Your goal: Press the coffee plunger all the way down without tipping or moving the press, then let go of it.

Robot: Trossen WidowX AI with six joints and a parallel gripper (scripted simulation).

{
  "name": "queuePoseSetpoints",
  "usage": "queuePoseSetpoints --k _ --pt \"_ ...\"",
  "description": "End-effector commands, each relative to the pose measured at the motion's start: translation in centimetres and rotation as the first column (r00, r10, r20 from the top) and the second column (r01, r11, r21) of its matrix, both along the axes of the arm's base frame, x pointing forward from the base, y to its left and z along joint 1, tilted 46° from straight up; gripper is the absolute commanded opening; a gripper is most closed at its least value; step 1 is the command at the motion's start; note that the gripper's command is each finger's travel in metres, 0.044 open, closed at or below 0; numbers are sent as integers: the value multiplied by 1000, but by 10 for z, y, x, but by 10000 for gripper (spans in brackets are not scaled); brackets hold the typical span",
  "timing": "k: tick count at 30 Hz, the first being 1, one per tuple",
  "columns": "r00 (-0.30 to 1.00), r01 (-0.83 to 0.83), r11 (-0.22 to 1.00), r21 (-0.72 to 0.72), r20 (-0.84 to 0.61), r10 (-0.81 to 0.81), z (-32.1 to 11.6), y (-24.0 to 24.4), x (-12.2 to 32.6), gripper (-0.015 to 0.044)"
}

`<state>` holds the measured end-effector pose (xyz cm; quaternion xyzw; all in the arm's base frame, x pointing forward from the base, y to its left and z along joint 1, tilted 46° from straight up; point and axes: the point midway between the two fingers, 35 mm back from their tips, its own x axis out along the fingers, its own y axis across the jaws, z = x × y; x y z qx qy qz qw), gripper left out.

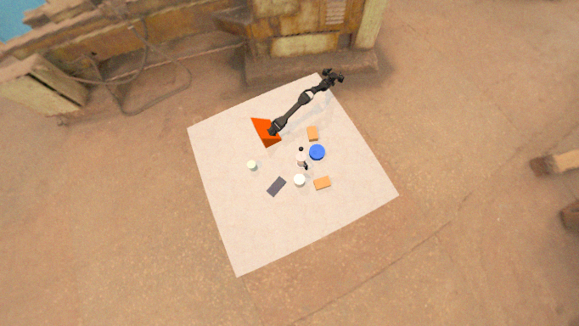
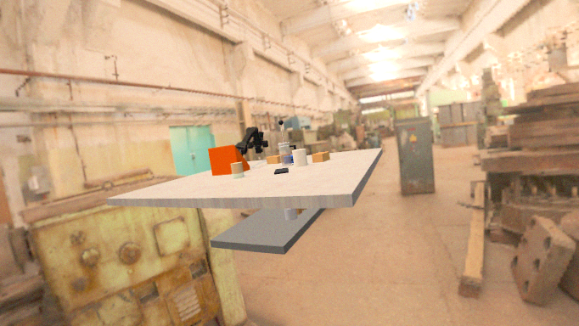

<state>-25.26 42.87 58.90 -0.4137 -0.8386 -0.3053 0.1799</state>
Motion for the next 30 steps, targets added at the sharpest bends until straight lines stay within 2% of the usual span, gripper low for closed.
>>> queuePoseSetpoints --k 1,7,13,18,23,27,30 --pt "1000 1 1000 -1 3 -1 -1 0 -1 426" --pt "994 73 997 14 80 -74 -15 13 8 440" --pt "911 305 946 111 255 -323 -29 41 73 440" --pt "743 479 849 224 411 -528 -43 57 141 440" --pt "491 591 716 372 538 -685 -55 63 213 440" --pt "300 636 640 430 626 -719 -73 61 283 440" --pt "233 688 580 437 623 -747 -65 47 316 440"
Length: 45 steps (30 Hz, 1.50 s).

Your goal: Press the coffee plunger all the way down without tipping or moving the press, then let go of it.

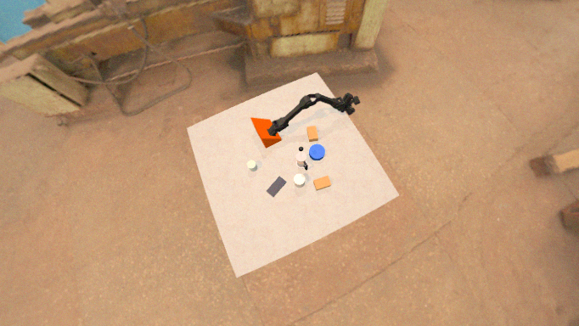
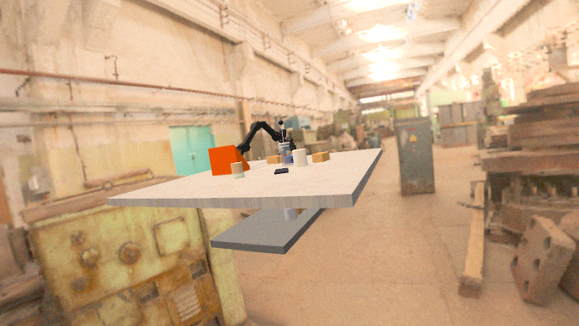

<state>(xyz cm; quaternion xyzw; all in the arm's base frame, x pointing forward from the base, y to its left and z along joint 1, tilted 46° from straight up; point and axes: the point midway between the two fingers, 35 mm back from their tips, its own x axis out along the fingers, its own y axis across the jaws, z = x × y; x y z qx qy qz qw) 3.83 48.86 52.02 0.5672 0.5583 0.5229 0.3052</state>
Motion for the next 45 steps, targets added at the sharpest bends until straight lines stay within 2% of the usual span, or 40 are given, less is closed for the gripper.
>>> queuePoseSetpoints --k 1,6,13,20,26,33,41,45 --pt "995 79 997 -9 58 -78 0 -13 31 440" --pt "969 179 981 -78 187 -162 -25 -20 80 440" --pt "861 376 905 -200 436 -262 -77 -60 183 440" --pt "738 524 793 -310 631 -241 -132 -135 271 440" --pt "655 607 695 -384 738 -164 -176 -221 324 440" --pt "630 644 608 -464 773 -78 -227 -334 349 440" --pt "569 719 520 -461 821 -59 -263 -463 337 440" --pt "554 733 510 -450 830 -65 -264 -479 331 440"
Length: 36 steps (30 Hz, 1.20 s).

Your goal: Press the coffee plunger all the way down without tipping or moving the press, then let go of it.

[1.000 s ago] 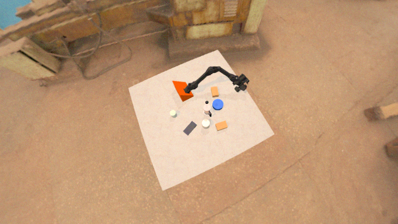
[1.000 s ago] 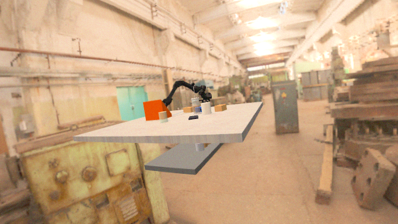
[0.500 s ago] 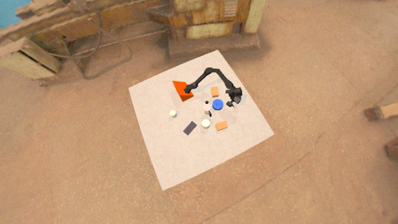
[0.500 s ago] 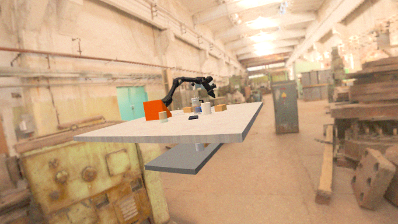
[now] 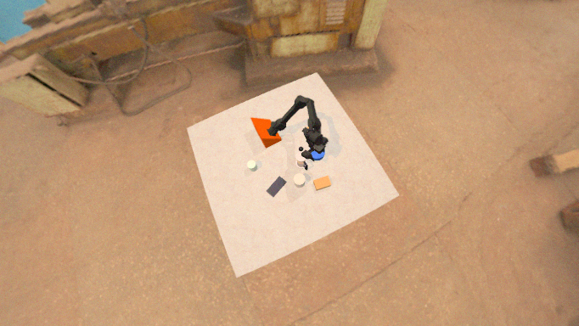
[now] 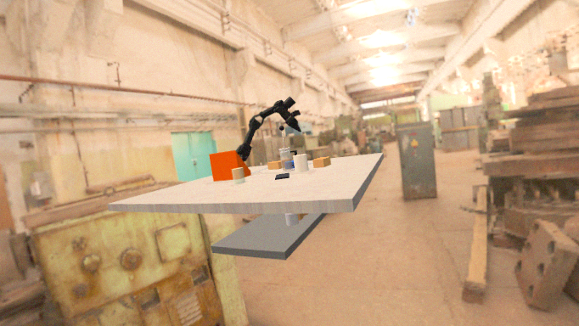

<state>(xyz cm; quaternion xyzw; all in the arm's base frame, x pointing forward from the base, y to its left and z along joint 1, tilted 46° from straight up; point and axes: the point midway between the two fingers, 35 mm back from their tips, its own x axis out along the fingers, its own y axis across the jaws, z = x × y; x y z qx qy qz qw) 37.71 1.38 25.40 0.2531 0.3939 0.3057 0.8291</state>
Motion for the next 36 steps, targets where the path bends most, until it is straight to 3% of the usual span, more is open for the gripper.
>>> queuePoseSetpoints --k 1,10,15,22,36 --pt "1000 -2 1000 6 19 2 1 -10 -9 440" --pt "999 43 999 8 23 -43 -8 -46 -25 440" --pt "992 97 988 117 73 -106 -14 -91 -65 440" --pt "916 276 920 278 215 -339 -1 -148 -116 440" --pt "914 232 945 229 281 -293 -42 -106 -119 440"
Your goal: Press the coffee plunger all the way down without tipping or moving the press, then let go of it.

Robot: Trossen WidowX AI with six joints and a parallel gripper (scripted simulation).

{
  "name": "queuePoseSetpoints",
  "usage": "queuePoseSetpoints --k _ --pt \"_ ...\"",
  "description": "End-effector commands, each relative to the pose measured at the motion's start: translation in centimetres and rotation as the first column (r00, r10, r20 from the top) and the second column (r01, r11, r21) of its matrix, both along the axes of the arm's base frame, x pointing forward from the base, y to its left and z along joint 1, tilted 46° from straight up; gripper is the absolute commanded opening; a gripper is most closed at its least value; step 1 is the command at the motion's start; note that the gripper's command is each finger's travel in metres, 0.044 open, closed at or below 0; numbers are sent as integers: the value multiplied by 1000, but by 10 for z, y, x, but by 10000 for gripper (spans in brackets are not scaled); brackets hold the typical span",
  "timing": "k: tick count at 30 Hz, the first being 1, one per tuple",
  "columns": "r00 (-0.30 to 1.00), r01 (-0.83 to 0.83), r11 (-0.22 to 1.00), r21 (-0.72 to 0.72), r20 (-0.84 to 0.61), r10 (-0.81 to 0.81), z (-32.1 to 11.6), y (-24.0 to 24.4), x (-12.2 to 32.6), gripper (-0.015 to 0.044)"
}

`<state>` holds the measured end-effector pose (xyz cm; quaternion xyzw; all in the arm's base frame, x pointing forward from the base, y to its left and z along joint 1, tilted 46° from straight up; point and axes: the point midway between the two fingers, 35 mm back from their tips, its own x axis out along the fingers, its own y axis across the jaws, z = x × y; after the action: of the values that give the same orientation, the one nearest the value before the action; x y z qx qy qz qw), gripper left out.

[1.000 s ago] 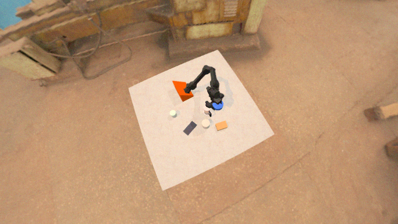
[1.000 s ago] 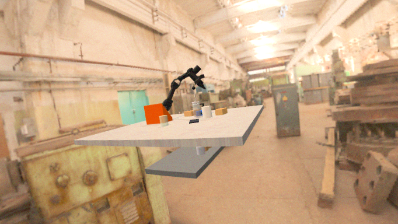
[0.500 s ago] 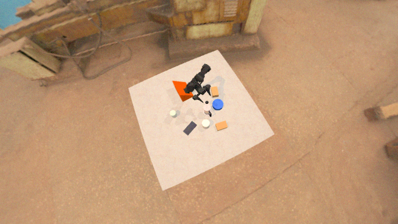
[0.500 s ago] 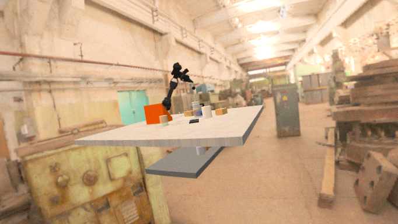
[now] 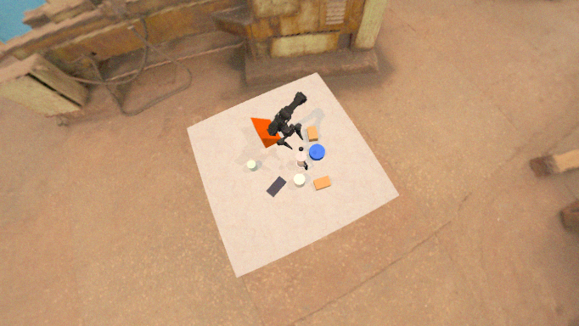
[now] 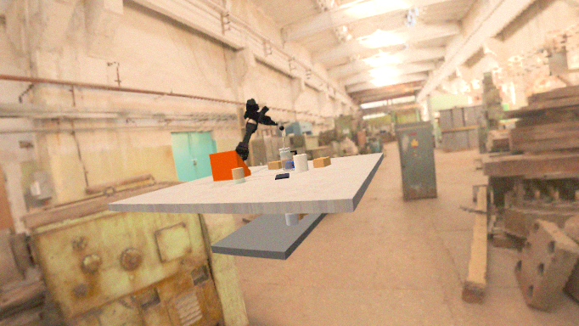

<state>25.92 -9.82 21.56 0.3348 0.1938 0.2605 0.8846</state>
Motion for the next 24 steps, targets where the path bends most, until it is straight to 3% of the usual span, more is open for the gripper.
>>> queuePoseSetpoints --k 1,24 --pt "1000 -3 1000 -5 12 3 -4 6 -1 440" --pt "1000 -7 1000 -15 1 7 -13 21 23 440"
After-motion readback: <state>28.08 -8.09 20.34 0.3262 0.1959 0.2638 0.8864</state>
